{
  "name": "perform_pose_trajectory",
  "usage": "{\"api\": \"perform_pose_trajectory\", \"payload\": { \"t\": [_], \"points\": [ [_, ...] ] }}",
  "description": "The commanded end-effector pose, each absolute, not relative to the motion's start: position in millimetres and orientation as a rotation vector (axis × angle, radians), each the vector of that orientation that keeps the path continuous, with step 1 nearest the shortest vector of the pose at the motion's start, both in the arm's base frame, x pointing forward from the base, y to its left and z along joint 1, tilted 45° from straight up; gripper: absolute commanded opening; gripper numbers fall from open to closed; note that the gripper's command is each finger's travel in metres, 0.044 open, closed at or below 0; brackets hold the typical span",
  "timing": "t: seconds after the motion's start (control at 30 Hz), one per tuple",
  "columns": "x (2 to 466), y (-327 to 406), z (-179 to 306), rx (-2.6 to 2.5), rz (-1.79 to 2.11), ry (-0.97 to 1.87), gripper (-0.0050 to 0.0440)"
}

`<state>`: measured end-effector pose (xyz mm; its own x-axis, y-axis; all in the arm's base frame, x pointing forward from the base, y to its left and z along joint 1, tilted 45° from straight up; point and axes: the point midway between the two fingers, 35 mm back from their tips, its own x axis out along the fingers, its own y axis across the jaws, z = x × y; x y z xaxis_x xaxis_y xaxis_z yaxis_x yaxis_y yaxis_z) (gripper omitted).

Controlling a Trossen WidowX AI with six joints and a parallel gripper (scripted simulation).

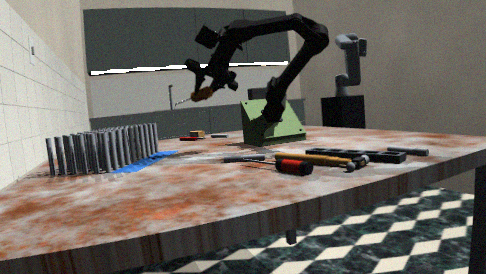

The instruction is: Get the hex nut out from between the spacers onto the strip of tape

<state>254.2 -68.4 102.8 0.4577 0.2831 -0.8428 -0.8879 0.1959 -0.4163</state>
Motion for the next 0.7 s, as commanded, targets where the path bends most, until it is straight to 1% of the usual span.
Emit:
{"api": "perform_pose_trajectory", "payload": {
  "t": [0.0,0.67],
  "points": [
    [260.9,-85.2,108.7,-0.995,0.834,0.754,-0.0050],
    [256.3,-135.1,90.2,-0.469,0.507,0.993,-0.0050]
  ]
}}
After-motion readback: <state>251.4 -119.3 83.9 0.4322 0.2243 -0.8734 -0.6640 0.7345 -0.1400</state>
